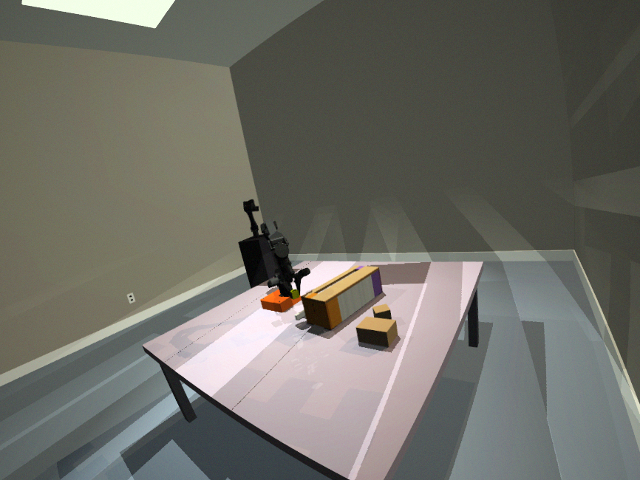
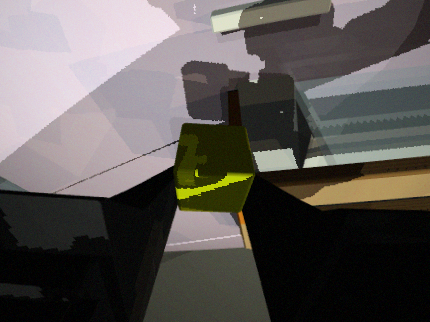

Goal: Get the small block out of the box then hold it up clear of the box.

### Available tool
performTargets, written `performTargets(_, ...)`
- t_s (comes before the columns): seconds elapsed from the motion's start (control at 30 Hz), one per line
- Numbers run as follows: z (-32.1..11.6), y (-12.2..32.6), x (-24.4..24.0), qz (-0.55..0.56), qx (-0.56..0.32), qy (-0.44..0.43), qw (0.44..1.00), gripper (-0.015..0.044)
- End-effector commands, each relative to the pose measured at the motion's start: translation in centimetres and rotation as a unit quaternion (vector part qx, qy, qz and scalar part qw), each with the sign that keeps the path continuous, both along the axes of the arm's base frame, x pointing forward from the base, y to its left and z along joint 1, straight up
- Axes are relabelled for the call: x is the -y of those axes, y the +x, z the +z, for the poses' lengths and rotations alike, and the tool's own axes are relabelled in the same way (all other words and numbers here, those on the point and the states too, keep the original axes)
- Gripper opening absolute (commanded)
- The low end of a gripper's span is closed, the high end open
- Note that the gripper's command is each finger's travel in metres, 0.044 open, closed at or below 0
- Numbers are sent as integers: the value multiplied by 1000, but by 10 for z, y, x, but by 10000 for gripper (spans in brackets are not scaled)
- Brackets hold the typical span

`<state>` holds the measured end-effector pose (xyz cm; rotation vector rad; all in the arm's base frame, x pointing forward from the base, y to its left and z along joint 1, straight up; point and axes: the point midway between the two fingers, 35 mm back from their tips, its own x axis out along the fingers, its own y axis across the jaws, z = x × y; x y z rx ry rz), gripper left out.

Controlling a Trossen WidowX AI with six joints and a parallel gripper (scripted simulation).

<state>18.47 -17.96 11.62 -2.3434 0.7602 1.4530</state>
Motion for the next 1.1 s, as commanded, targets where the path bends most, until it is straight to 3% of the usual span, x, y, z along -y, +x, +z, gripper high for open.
performTargets(0.0,22,6,-3,-30,23,1,999,0)
performTargets(0.17,41,9,-9,-59,44,11,997,0)
performTargets(1.07,41,9,-9,-59,44,11,997,0)
